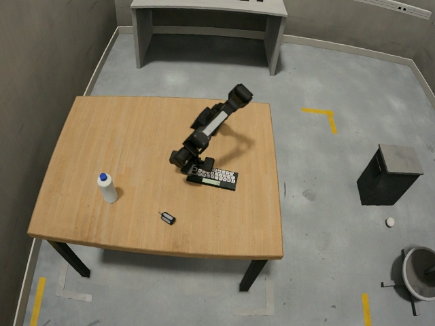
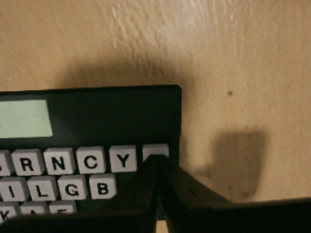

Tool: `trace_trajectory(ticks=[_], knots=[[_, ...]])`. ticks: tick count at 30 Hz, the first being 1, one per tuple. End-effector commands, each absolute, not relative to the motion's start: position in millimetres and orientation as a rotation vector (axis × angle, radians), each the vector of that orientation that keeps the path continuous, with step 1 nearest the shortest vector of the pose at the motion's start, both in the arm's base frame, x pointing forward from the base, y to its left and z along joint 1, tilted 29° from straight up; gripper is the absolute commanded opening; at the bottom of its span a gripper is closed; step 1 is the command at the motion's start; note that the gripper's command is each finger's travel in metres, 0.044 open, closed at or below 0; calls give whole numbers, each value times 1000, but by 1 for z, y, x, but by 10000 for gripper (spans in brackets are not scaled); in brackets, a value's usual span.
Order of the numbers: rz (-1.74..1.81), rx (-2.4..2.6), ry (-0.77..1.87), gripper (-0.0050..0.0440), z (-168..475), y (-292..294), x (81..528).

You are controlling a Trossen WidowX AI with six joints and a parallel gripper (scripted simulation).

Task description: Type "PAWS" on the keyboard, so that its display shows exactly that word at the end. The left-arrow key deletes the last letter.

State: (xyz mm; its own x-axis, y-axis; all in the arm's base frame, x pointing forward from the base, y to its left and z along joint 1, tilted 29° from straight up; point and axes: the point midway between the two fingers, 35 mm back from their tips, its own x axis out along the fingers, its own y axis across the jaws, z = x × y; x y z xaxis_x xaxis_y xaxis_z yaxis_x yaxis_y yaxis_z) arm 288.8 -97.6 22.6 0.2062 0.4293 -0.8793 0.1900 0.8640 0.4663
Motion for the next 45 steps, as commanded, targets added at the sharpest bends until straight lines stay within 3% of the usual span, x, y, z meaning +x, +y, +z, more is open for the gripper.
trace_trajectory(ticks=[1,45], knots=[[180,545,1366,-50,21,-95,291],[173,519,1333,-50,37,-104,295]])
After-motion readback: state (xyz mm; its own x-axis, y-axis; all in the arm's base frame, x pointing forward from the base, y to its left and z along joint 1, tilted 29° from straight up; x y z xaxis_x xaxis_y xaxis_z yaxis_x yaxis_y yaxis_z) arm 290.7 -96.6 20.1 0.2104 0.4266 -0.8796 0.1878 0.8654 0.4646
